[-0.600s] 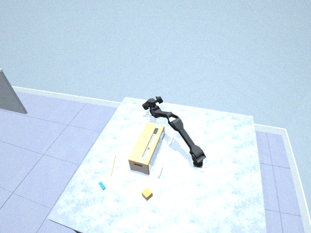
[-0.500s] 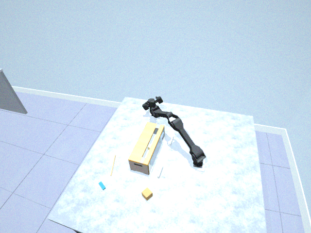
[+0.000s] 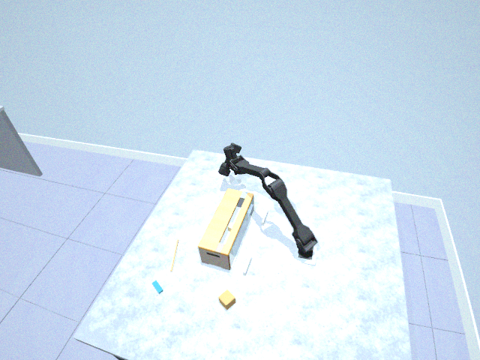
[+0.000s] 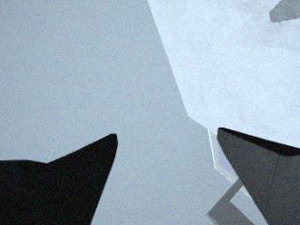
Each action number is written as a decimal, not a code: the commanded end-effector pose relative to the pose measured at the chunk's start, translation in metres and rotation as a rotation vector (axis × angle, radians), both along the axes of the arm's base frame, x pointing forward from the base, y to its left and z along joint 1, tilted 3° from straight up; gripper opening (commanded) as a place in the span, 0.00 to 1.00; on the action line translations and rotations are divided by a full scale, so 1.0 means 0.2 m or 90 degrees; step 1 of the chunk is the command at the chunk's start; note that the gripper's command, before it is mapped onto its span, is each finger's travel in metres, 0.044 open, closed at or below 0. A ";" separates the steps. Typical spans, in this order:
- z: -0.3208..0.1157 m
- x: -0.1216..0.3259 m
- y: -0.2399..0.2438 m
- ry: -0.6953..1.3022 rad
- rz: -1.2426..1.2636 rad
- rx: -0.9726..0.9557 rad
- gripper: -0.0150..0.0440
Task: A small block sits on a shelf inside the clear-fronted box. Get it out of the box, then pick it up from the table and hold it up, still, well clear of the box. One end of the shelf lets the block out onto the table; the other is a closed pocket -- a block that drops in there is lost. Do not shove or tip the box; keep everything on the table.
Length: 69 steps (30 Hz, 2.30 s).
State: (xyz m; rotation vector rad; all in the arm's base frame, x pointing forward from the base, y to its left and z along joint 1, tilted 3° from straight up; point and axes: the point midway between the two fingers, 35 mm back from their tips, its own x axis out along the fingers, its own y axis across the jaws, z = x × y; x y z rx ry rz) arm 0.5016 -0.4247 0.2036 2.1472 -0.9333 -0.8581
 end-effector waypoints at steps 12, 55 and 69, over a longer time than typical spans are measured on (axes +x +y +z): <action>0.08 -0.16 0.60 0.347 0.360 -0.005 0.93; -0.02 -0.99 1.84 0.668 1.006 0.249 0.93; -0.13 -0.98 1.85 0.669 1.006 0.252 0.93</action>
